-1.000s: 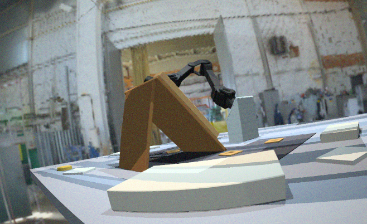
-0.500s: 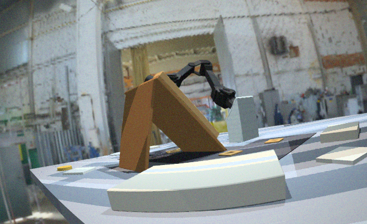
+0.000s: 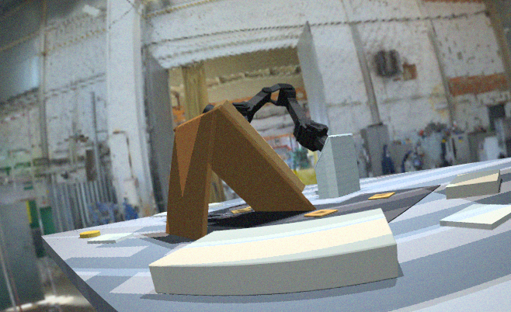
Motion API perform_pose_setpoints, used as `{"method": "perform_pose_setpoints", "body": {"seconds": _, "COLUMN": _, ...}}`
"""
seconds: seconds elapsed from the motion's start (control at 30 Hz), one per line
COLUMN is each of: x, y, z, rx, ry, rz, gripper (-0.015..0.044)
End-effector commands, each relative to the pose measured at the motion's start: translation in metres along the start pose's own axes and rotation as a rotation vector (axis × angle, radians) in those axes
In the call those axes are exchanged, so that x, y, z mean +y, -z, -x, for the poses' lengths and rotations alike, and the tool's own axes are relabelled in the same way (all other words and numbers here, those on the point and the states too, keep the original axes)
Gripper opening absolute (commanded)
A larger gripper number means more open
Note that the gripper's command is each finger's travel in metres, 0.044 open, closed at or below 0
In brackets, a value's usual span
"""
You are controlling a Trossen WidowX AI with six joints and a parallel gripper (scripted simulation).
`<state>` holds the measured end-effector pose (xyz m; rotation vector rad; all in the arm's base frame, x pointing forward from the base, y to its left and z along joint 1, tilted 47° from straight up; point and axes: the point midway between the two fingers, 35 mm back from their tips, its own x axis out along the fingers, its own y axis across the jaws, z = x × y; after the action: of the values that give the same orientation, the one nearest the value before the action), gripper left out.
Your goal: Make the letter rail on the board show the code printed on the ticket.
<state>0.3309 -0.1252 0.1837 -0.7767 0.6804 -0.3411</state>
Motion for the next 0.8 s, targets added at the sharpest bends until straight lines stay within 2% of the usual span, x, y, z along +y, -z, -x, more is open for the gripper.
{"method": "perform_pose_setpoints", "body": {"seconds": 0.0, "x": 0.005, "y": 0.003, "z": -0.001, "rx": 0.008, "ry": -0.004, "rz": -0.001, "gripper": 0.0}}
{"method": "perform_pose_setpoints", "body": {"seconds": 0.77, "x": 0.016, "y": 0.003, "z": -0.001, "rx": 0.008, "ry": -0.004, "rz": -0.001, "gripper": 0.0}}
